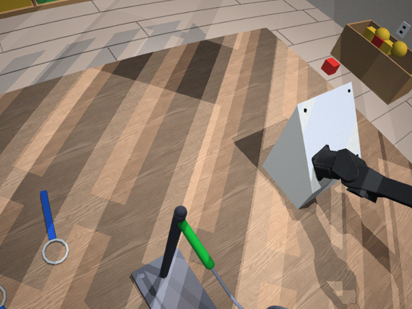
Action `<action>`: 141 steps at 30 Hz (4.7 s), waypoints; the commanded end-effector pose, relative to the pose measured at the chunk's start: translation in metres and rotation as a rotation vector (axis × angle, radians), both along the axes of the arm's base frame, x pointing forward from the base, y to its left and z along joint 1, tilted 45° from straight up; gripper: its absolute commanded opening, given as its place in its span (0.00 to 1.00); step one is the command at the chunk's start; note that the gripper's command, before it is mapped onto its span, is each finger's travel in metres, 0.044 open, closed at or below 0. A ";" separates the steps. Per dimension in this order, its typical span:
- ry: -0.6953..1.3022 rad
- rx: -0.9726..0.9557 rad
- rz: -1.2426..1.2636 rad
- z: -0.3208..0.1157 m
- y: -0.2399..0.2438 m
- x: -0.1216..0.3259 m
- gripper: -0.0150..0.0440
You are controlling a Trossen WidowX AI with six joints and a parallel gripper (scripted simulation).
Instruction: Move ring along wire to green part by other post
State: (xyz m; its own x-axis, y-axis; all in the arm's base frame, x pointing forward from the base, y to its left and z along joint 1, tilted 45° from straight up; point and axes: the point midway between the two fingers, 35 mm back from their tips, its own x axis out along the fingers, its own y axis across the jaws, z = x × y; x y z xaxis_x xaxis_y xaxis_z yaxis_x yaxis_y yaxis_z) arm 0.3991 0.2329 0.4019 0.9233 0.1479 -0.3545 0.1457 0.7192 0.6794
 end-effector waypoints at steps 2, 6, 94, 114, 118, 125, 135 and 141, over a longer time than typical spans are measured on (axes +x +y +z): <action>0.007 -0.037 0.006 -0.002 -0.009 -0.005 0.00; 0.018 -0.087 0.004 -0.009 -0.016 -0.006 0.00; 0.287 -1.501 -0.034 -0.003 -0.214 -0.044 0.00; 0.313 -1.629 -0.033 0.012 -0.227 -0.047 0.00; 0.317 -1.650 -0.033 0.015 -0.229 -0.047 0.00; 0.325 -1.685 -0.032 0.020 -0.232 -0.048 0.00; 0.336 -1.735 -0.031 0.027 -0.237 -0.049 0.00; 0.342 -1.763 -0.030 0.031 -0.239 -0.050 0.00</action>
